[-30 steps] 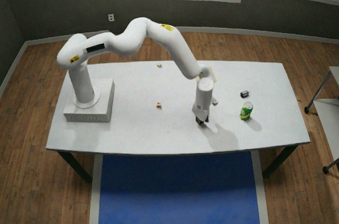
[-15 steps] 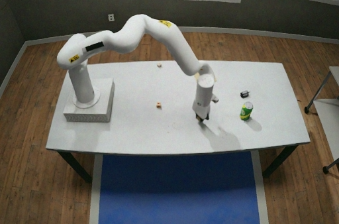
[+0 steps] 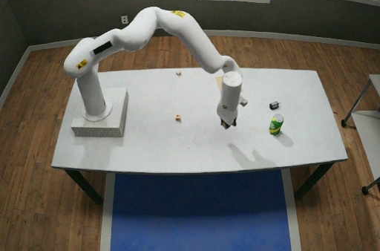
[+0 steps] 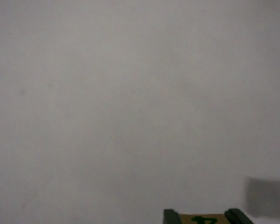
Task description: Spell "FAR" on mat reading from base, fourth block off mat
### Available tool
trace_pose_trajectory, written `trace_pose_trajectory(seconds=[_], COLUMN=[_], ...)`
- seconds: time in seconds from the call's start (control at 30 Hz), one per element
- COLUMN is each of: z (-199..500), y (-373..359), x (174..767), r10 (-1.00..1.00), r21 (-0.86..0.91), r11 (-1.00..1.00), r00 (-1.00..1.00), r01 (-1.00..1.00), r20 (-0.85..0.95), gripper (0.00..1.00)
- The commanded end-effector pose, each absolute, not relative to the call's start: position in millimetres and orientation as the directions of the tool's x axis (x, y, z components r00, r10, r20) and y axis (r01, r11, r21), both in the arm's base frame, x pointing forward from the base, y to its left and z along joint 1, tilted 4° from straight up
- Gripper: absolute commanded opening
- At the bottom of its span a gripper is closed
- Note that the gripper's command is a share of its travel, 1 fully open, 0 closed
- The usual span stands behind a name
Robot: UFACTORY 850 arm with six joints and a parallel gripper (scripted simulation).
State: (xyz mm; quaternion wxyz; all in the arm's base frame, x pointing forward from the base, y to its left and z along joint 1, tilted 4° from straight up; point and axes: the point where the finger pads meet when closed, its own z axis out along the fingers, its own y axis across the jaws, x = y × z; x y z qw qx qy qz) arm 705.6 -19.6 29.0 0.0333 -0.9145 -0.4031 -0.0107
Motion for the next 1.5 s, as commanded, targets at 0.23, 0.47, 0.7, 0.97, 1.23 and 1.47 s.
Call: trace_pose_trajectory(seconds=[0.23,0.47,0.7,0.97,1.23,1.47], z=[25,-7,-8,-8,-9,-10], y=[-19,-16,-15,-17,-18,-18], x=[706,705,704,705,703,703], r10=[0.763,0.851,0.849,0.827,0.79,0.755], r21=[-0.049,-0.04,-0.045,-0.043,-0.044,-0.046], r11=[-0.643,-0.52,-0.519,-0.519,-0.519,-0.518], r00=[0.645,0.522,0.52,0.515,0.499,0.482], r01=[0.765,0.853,0.854,0.853,0.854,0.854], r20=[0.05,0.055,0.095,0.227,0.356,0.445], gripper=[0.23,0.23,0.23,0.23,0.23,0.23])
